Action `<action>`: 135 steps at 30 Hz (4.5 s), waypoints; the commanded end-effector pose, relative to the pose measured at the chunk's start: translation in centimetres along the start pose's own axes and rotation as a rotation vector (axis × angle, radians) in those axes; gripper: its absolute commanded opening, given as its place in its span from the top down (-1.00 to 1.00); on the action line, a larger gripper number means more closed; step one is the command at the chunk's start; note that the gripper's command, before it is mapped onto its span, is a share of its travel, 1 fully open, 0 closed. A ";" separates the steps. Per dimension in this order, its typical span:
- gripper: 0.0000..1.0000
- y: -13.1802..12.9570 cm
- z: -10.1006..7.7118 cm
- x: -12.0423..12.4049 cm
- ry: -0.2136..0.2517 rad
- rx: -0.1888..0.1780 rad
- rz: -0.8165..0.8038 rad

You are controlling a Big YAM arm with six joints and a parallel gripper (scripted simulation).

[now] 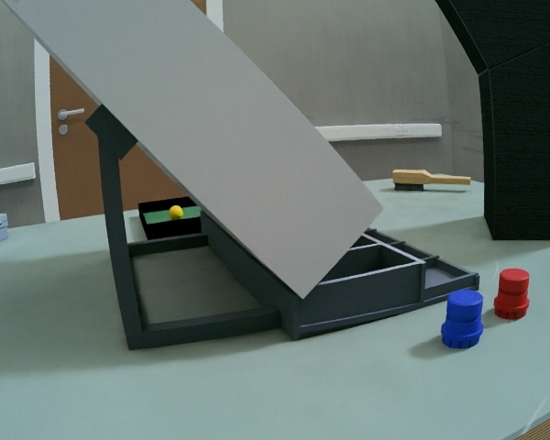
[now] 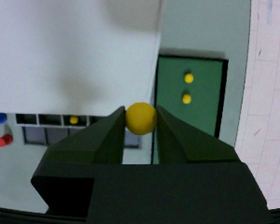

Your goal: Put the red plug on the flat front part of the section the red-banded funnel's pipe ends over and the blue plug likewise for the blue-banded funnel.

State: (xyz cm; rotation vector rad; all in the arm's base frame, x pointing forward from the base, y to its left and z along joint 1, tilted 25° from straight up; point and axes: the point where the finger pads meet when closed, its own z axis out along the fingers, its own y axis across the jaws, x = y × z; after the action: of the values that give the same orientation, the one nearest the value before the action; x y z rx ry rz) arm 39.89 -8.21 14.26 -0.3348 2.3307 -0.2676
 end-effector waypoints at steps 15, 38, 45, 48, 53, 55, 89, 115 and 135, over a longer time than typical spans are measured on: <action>1.00 1.7 -1.5 -1.7 -0.031 -0.010 0.041; 1.00 1.2 4.3 -16.0 -0.041 0.000 0.037; 1.00 1.2 4.7 -16.7 -0.039 -0.006 0.040; 1.00 1.2 4.8 -17.0 -0.038 -0.008 0.041; 1.00 1.2 5.0 -17.2 -0.037 -0.011 0.043; 1.00 1.2 5.0 -17.3 -0.035 -0.010 0.042; 1.00 1.2 5.0 -17.4 -0.019 -0.003 0.038; 1.00 1.2 5.0 -17.4 -0.039 -0.011 0.043; 1.00 1.2 5.0 -18.3 -0.038 -0.012 0.043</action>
State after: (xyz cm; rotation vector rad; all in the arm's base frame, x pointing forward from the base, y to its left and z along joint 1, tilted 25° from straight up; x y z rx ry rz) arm 54.09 -2.33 20.46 -0.2968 2.3375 -0.2301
